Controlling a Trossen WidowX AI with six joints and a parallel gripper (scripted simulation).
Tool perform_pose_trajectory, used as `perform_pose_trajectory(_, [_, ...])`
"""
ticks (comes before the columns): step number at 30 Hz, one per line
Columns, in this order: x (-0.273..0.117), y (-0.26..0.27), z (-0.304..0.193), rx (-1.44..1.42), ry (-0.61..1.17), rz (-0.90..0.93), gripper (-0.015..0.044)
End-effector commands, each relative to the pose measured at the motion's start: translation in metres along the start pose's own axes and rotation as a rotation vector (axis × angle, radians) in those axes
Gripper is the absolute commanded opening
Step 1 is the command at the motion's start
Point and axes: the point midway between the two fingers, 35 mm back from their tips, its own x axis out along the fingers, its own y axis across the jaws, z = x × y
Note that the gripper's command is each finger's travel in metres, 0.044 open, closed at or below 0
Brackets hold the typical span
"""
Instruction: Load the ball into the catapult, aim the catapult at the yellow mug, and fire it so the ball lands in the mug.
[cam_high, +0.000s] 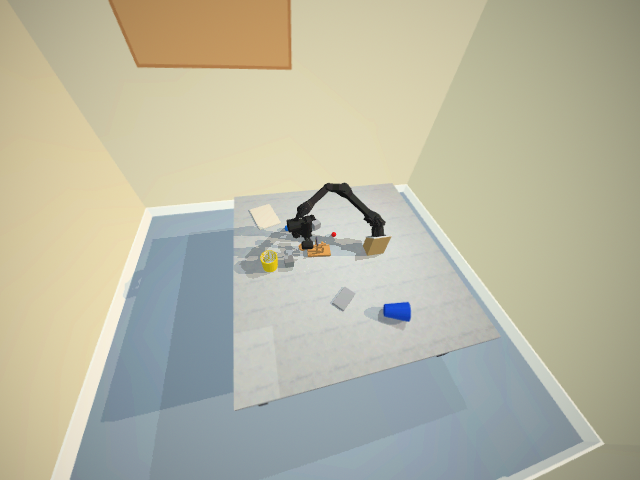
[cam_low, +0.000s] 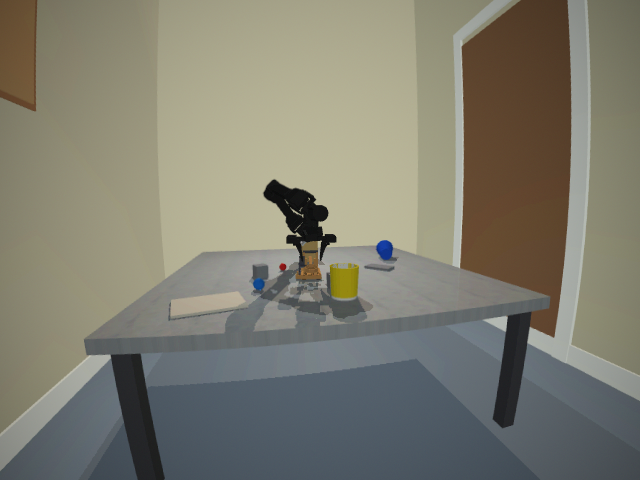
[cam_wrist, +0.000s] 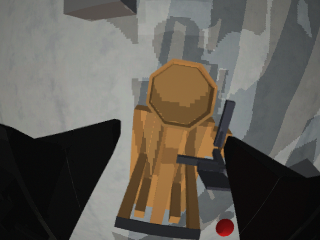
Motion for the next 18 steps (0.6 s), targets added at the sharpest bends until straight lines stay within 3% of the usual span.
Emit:
perform_pose_trajectory(1, [-0.03, 0.003, 0.005, 0.004, -0.008, 0.007, 0.044])
perform_pose_trajectory(7, [-0.105, 0.003, 0.002, 0.008, -0.016, 0.009, 0.044])
perform_pose_trajectory(9, [-0.107, 0.003, 0.001, 0.009, -0.017, 0.009, 0.044])
perform_pose_trajectory(11, [-0.085, 0.003, 0.001, 0.004, -0.021, 0.008, 0.044])
perform_pose_trajectory(18, [-0.073, 0.004, -0.043, 0.009, -0.013, 0.005, 0.044])
